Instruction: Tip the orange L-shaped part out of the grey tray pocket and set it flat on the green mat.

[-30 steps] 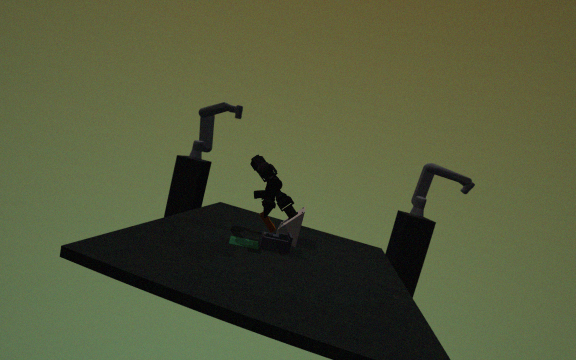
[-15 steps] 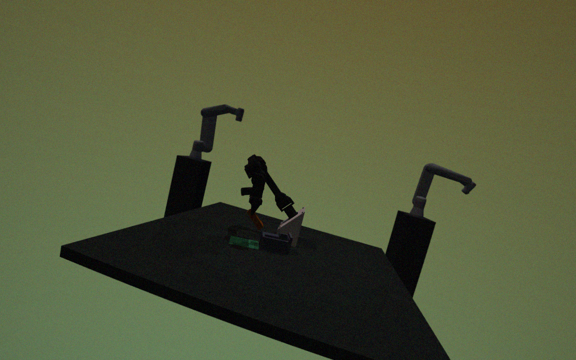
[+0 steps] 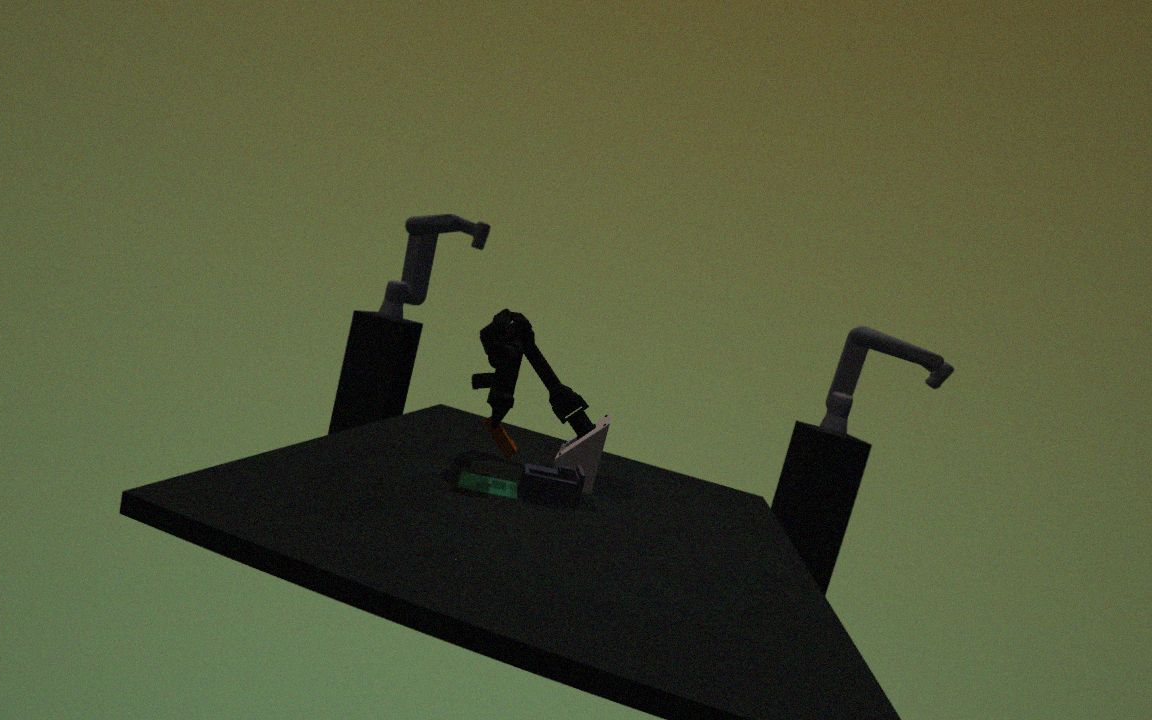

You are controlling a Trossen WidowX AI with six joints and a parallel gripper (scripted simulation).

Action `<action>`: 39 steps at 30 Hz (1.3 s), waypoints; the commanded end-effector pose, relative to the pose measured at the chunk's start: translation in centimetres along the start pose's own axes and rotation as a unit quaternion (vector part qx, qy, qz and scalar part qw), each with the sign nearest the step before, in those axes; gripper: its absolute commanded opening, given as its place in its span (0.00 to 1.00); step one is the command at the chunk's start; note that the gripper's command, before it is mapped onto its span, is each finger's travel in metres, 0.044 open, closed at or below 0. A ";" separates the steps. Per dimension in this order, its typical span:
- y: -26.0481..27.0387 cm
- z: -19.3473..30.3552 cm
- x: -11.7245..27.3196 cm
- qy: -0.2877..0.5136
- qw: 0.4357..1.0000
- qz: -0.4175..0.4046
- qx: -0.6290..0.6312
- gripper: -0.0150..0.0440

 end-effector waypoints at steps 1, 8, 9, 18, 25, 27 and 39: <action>-0.1 0.0 -0.7 -0.001 1.000 0.001 0.002 0.25; -0.1 0.0 -1.8 -0.001 1.000 0.001 0.001 0.25; -0.1 0.0 -1.9 -0.001 1.000 0.001 0.001 0.25; -0.1 -0.1 -3.3 -0.001 1.000 0.001 0.001 0.25; -0.1 -0.1 -4.3 -0.002 1.000 0.001 0.001 0.25; -0.1 -0.1 -4.6 -0.002 1.000 0.001 0.001 0.25; -0.1 -0.1 -6.4 -0.002 1.000 0.001 0.001 0.25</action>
Point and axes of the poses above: the point midway between the two fingers, 35 mm back from their tips, its own x axis back along the fingers, its own y axis across the jaws, z = x × y, the point moved 9 cm from there along x, back along the fingers, and after that the axes turned 10 degrees about -x, right-handed, at the moved point
